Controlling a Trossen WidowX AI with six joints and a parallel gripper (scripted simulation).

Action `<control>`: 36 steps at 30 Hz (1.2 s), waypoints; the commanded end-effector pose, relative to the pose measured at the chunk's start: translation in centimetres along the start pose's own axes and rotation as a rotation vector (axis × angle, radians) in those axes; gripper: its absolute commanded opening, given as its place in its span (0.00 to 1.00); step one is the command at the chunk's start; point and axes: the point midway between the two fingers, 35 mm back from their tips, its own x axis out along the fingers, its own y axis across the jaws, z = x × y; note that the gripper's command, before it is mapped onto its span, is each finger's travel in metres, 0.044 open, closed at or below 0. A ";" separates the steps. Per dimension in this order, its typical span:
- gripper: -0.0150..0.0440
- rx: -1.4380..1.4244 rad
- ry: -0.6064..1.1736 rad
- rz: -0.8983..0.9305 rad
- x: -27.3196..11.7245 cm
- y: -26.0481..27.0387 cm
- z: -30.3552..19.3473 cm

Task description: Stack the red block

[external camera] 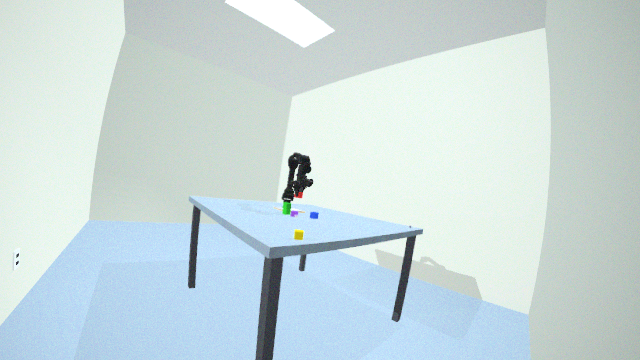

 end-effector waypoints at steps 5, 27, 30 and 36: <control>0.25 -0.013 -0.002 0.008 0.4 -1.7 -3.8; 0.25 -0.019 -0.005 0.009 4.0 -2.5 -6.4; 0.25 -0.019 -0.005 0.009 4.6 -2.5 -6.5; 0.25 -0.019 -0.005 0.009 4.5 -2.5 -6.5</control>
